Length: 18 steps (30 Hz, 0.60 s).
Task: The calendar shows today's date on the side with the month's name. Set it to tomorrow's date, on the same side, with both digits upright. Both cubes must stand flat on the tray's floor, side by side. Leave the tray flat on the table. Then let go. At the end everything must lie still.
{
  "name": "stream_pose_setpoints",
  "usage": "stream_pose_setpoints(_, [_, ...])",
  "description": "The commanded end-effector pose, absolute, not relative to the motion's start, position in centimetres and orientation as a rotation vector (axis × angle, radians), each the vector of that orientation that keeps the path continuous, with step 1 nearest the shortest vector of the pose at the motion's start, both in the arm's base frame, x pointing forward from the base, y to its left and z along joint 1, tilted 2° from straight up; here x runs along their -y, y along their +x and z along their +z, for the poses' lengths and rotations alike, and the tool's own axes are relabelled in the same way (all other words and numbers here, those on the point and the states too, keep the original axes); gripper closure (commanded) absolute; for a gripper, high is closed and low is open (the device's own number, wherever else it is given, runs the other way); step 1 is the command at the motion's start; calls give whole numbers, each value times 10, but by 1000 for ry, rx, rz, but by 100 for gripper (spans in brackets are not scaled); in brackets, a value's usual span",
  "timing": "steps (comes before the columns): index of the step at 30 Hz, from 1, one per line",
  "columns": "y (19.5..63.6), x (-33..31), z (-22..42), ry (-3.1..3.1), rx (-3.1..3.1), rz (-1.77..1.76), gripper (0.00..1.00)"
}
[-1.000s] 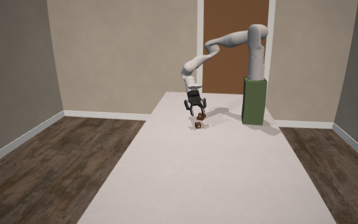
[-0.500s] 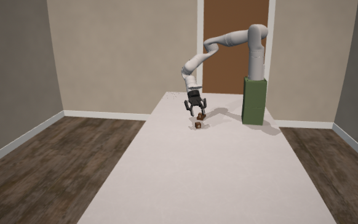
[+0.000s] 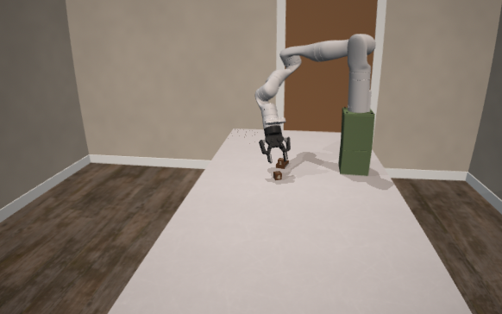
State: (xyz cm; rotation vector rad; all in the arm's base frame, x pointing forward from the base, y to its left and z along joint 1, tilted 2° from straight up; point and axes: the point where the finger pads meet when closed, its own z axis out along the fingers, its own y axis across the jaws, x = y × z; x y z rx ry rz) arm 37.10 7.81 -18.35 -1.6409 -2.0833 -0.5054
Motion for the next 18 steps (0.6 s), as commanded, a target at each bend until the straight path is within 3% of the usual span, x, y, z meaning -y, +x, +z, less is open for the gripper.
stream_pose_setpoints(1, [372, -79, -180, -1641, 2112, -494, 33])
stream_pose_setpoints(18, [373, -81, -178, -1671, 2151, -471, 33])
